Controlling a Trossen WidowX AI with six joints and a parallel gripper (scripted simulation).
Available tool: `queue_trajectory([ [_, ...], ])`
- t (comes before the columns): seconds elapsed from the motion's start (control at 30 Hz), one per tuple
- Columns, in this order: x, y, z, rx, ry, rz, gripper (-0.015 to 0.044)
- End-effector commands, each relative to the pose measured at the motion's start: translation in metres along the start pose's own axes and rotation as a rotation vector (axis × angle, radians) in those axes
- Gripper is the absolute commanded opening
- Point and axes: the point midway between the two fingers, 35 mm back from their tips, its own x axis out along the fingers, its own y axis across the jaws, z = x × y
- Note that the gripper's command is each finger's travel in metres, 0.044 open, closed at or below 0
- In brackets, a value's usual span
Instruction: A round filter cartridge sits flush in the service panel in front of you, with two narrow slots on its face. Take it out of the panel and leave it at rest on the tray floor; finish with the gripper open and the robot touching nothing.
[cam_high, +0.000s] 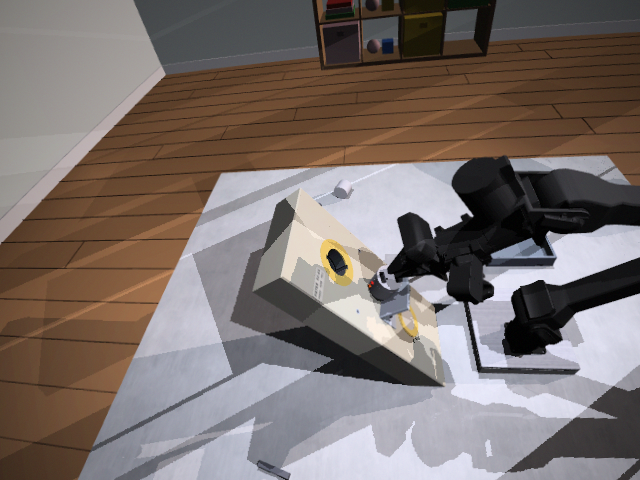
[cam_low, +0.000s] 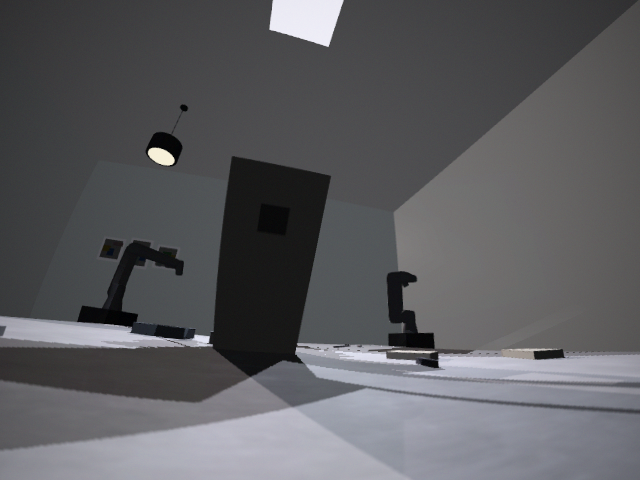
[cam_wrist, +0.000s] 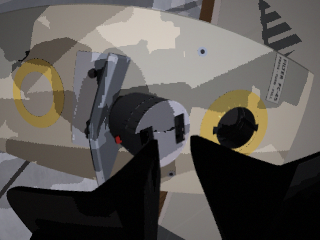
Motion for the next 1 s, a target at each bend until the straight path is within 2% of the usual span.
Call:
queue_trajectory([
  [0.0,-0.0001,-0.0004,-0.0001,0.0,0.0,-0.001,0.0096],
  [0.1,0.0003,-0.0004,-0.0001,0.0,-0.006,0.022,0.0096],
  [0.43,0.0033,-0.0055,-0.0018,-0.006,-0.093,0.32,0.0096],
  [0.97,0.0033,-0.0056,-0.0018,-0.006,-0.095,0.326,0.0096],
])
